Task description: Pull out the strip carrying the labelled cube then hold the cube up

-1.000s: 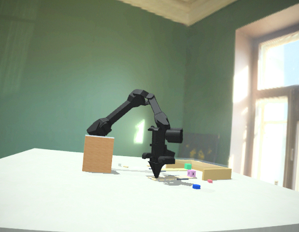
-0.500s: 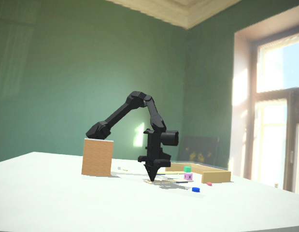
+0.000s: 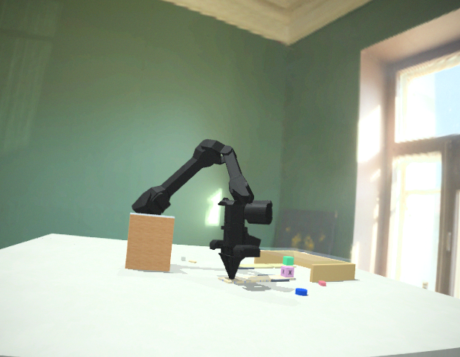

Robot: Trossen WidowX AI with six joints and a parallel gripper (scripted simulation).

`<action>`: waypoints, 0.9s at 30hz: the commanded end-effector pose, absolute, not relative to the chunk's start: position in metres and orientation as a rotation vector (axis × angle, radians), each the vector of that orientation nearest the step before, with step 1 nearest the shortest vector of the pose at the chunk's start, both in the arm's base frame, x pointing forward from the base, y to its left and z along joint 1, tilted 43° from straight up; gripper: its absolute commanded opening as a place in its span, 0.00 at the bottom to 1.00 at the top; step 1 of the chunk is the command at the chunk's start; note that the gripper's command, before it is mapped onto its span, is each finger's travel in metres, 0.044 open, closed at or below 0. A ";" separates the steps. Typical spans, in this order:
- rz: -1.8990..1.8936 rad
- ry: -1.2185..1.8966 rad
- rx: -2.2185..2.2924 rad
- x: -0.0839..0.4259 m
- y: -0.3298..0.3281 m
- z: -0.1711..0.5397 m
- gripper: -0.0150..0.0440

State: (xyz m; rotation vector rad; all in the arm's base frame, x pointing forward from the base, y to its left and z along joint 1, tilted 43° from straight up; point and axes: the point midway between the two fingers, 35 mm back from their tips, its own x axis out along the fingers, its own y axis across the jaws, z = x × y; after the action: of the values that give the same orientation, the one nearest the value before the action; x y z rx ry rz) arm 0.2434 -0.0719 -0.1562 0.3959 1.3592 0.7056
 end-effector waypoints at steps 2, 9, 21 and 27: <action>0.721 1.392 0.406 0.232 -0.064 -0.158 0.25; 0.721 1.392 0.406 0.232 -0.064 -0.158 0.25; 0.711 1.376 0.399 0.244 -0.087 -0.141 0.25; 0.719 1.392 0.404 0.244 -0.101 -0.125 0.25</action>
State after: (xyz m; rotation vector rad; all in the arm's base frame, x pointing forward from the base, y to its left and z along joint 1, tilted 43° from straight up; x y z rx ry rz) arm 0.2381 -0.0908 -0.1332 0.4210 1.3944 0.7177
